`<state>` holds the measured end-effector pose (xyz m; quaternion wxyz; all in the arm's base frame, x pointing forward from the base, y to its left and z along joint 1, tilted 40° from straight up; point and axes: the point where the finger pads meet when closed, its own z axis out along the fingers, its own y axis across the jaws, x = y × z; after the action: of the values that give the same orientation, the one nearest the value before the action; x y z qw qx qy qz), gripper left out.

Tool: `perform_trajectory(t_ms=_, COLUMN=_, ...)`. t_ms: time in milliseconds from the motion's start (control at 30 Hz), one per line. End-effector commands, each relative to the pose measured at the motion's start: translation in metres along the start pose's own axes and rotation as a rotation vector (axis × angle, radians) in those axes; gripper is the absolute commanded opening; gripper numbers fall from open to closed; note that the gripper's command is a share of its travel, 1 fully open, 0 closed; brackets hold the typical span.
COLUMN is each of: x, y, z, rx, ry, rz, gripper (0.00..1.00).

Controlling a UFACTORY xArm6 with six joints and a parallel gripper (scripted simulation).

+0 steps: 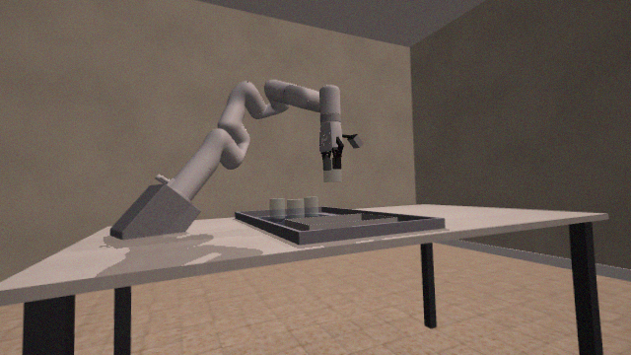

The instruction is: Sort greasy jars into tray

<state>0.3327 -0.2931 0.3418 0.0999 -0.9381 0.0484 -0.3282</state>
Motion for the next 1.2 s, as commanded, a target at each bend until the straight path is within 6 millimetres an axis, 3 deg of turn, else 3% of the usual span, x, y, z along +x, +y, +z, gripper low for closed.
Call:
perform_trajectory(t_ms=0, x=-0.003, y=0.012, z=-0.001, rx=-0.002, ry=0.002, rz=0.0, gripper=0.0)
perform_trajectory(t_ms=1167, x=-0.039, y=0.108, z=-0.001, rx=-0.002, ry=0.002, rz=0.0, gripper=0.0)
